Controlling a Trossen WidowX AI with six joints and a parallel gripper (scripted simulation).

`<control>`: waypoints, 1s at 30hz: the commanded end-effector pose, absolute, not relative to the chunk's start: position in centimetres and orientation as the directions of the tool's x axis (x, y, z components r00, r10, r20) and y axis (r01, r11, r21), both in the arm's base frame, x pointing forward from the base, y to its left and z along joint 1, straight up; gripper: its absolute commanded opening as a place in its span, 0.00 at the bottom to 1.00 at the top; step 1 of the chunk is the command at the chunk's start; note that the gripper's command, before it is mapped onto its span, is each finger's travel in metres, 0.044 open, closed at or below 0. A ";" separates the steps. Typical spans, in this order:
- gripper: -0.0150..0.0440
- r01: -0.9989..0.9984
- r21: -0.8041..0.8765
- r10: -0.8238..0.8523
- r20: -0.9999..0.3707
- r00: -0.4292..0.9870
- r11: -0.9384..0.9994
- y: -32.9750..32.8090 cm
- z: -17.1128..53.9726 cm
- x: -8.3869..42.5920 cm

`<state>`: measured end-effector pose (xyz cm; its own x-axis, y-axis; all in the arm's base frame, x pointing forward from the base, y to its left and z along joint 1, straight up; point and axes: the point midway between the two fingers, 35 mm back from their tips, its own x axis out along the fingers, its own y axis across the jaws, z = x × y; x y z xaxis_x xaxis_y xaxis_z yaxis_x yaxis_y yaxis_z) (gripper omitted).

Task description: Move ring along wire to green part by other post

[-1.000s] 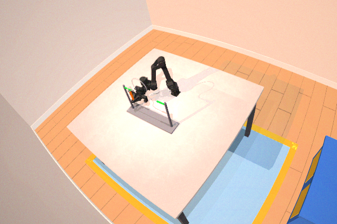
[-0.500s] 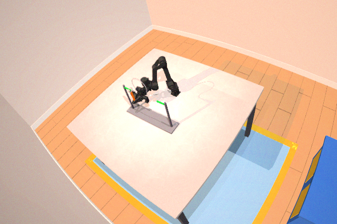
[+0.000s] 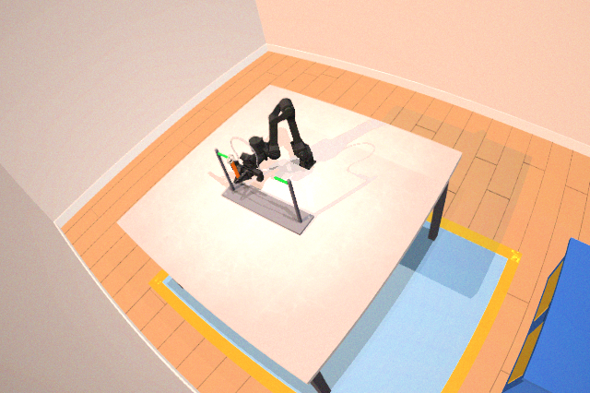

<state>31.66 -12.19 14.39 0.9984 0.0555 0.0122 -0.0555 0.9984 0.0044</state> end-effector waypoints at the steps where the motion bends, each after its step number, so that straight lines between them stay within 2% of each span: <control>1: 0.00 -0.052 0.020 0.052 0.014 0.999 0.998 -11.5 14.4 31.5; 16: 0.00 -0.053 0.158 0.051 0.013 0.999 0.986 -8.5 14.6 31.3; 30: 0.00 -0.053 0.309 0.075 -0.059 0.995 0.950 -5.9 15.4 30.4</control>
